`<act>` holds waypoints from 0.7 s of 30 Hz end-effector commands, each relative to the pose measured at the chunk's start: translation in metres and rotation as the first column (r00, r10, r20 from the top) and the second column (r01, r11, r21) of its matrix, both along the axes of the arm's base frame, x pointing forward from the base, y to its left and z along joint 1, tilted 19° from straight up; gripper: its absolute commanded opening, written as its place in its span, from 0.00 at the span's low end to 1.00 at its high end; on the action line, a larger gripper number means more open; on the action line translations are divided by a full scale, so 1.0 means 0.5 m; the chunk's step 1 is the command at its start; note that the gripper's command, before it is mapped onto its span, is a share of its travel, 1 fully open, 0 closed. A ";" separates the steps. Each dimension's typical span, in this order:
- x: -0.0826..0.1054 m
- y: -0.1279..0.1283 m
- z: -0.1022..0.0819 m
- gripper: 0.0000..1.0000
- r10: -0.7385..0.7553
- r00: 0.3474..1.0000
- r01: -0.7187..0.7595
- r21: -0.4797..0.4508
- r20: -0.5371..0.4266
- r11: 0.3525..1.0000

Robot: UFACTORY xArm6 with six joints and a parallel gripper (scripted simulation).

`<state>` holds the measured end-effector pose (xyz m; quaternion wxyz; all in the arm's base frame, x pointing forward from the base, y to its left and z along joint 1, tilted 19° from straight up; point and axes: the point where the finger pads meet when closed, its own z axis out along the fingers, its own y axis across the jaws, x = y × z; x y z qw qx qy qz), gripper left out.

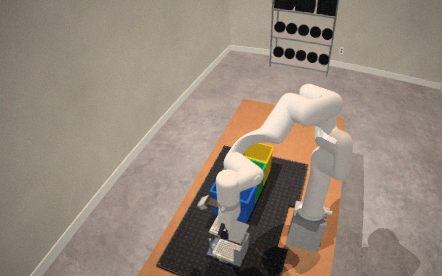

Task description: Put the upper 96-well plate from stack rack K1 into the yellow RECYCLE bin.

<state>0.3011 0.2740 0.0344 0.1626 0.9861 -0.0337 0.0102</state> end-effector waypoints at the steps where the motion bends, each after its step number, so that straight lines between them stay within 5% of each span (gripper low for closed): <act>1: 0.002 0.007 0.017 0.00 0.000 1.000 0.000 0.003 0.003 1.000; 21: 0.001 0.019 0.052 0.00 0.000 1.000 0.000 0.003 0.003 1.000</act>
